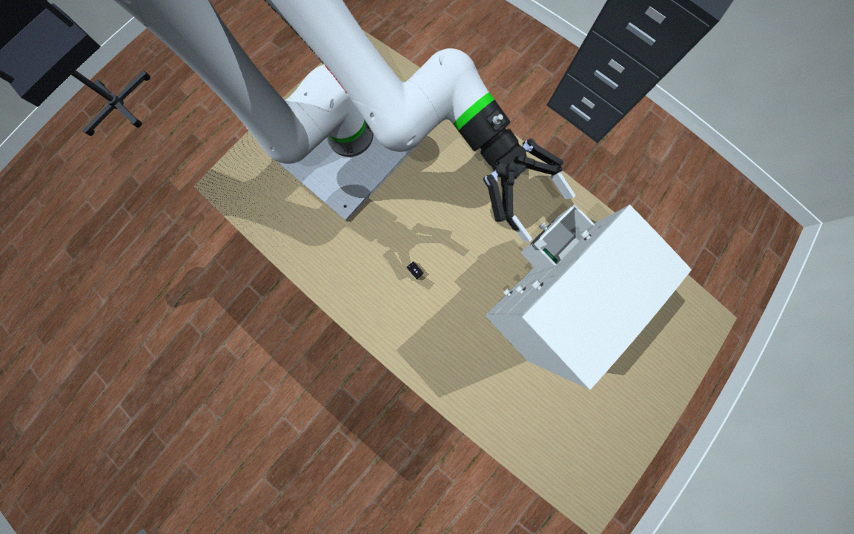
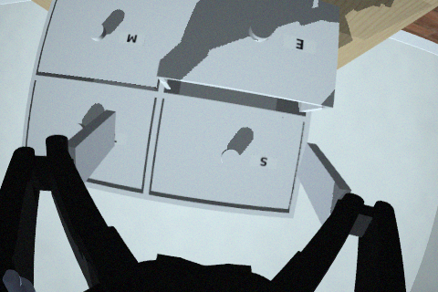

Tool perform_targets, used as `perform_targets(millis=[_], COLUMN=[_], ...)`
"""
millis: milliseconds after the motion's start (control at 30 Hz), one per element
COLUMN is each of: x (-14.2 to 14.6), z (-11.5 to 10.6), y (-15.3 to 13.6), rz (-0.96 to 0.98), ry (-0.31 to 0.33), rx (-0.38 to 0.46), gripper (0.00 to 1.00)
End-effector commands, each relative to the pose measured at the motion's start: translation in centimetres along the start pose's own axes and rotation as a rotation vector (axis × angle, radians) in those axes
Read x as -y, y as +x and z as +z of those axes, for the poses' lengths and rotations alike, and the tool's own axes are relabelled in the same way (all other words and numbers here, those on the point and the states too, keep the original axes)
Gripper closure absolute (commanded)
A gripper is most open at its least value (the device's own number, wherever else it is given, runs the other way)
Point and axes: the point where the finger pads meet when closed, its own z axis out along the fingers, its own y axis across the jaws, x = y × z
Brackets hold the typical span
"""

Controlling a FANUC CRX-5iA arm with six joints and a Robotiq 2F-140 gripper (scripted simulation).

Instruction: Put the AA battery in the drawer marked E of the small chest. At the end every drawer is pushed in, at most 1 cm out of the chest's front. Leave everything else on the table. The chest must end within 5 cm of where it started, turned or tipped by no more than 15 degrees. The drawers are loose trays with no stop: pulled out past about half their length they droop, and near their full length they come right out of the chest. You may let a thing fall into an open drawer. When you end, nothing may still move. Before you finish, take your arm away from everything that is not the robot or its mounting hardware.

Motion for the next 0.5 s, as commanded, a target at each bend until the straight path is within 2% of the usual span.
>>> perform_targets(millis=[0, 100, 167, 467], x=[0.0, -0.1, -0.1, -0.1], z=[-1.7, -3.5, -3.5, -8.5], y=[0.5, 1.0, 1.0, 2.5], rz=[0.000, 0.000, 0.000, 0.000], ry=[0.012, 0.012, 0.012, 0.012], rx=[-0.002, -0.002, -0.002, -0.002], gripper=[0.00, 0.00, 0.00, 0.00])
